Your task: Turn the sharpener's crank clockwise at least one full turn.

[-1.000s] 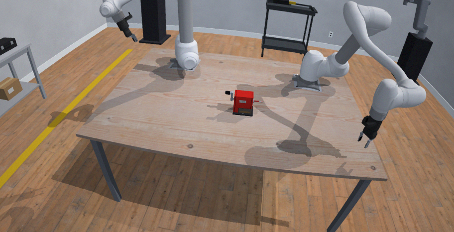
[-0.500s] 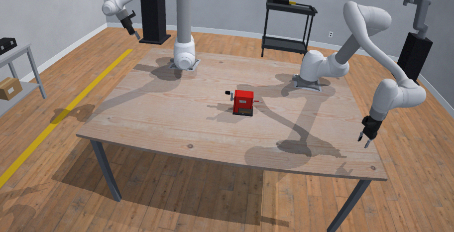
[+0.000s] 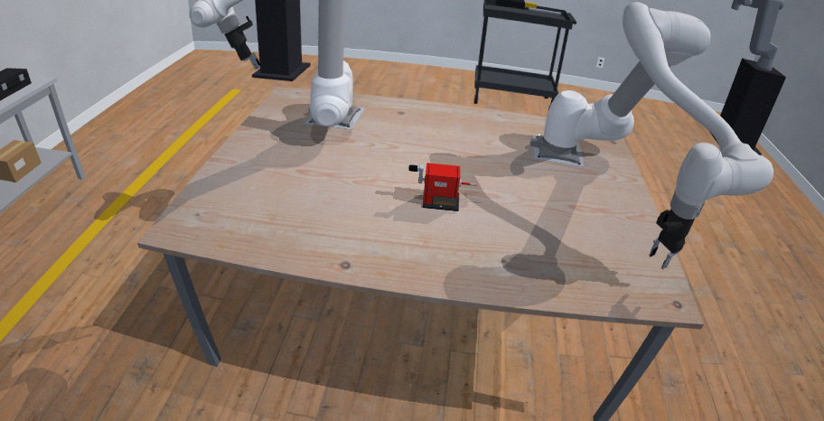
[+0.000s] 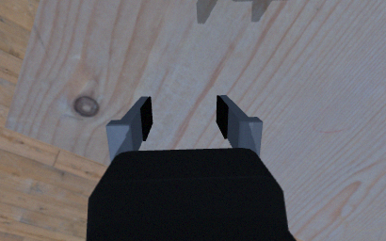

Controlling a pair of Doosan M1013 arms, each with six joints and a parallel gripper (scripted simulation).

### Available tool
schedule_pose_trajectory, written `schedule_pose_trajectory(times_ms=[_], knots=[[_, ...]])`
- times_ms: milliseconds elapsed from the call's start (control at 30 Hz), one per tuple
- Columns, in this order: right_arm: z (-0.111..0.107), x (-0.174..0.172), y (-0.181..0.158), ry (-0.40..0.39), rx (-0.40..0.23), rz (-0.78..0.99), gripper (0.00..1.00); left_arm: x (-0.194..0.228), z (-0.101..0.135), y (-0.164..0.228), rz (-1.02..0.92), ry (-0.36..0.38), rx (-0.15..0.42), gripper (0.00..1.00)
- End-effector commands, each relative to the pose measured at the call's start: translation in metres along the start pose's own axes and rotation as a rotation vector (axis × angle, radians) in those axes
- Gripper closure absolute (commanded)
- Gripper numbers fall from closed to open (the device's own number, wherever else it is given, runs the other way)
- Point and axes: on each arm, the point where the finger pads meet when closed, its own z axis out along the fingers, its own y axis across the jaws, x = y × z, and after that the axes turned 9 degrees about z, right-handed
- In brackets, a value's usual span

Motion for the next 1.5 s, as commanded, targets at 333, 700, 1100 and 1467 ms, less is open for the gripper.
schedule_pose_trajectory(times_ms=[333, 700, 1100, 1467], knots=[[0.008, 0.014, -0.03, -0.003, -0.005, 0.128, 0.0, 0.0, -0.002, 0.0, 0.0, 0.0, 0.003, 0.0], [0.012, 0.023, -0.047, -0.003, -0.01, 0.202, 0.0, 0.0, -0.002, 0.0, 0.0, 0.0, 0.003, 0.0], [0.015, 0.029, -0.058, -0.002, -0.013, 0.255, 0.0, 0.0, -0.002, 0.0, 0.0, 0.0, 0.003, 0.0], [0.017, 0.033, -0.065, -0.001, -0.016, 0.289, 0.0, 0.0, -0.002, 0.0, 0.0, 0.0, 0.003, 0.0]])
